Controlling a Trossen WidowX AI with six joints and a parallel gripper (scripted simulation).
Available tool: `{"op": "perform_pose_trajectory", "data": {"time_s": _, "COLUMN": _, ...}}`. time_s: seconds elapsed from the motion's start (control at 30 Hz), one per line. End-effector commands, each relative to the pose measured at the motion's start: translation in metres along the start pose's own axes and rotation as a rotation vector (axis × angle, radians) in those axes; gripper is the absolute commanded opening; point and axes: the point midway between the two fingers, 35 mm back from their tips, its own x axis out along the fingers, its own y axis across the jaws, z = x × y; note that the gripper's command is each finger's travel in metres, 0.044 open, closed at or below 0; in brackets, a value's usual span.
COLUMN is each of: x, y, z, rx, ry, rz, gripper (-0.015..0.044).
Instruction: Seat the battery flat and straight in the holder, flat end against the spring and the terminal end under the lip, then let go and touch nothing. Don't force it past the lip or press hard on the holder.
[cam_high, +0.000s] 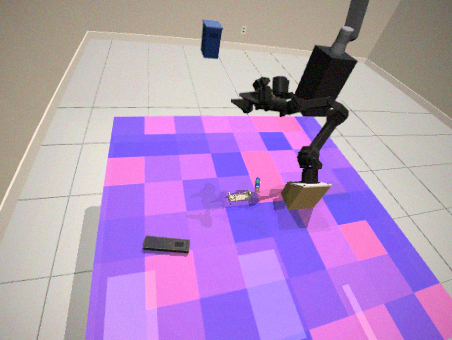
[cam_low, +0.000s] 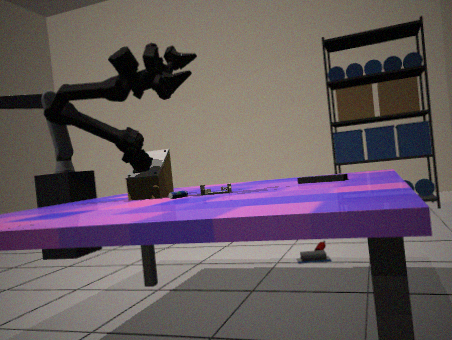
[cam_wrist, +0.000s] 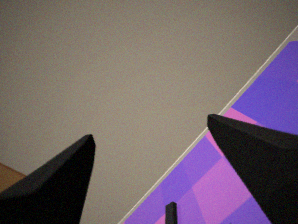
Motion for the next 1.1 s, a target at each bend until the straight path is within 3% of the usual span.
{"op": "perform_pose_trajectory", "data": {"time_s": 0.0, "x": 0.001, "y": -0.001, "z": -0.003, "rx": 0.015, "ry": 0.013, "rz": -0.006, "gripper": 0.0374}}
{"op": "perform_pose_trajectory", "data": {"time_s": 0.2, "x": 0.008, "y": -0.031, "z": -0.107, "rx": 0.428, "ry": 0.354, "rz": -0.286, "gripper": 0.0227}}
{"op": "perform_pose_trajectory", "data": {"time_s": 0.5, "x": -0.031, "y": -0.064, "z": -0.206, "rx": 0.759, "ry": 0.572, "rz": -0.773, "gripper": 0.0227}}
{"op": "perform_pose_trajectory", "data": {"time_s": 0.73, "x": -0.082, "y": -0.088, "z": -0.256, "rx": 0.876, "ry": 0.580, "rz": -1.207, "gripper": 0.0227}}
{"op": "perform_pose_trajectory", "data": {"time_s": 0.97, "x": -0.143, "y": -0.111, "z": -0.278, "rx": 0.853, "ry": 0.423, "rz": -1.631, "gripper": 0.0227}}
{"op": "perform_pose_trajectory", "data": {"time_s": 1.07, "x": -0.156, "y": -0.115, "z": -0.279, "rx": 0.829, "ry": 0.369, "rz": -1.706, "gripper": 0.0227}}
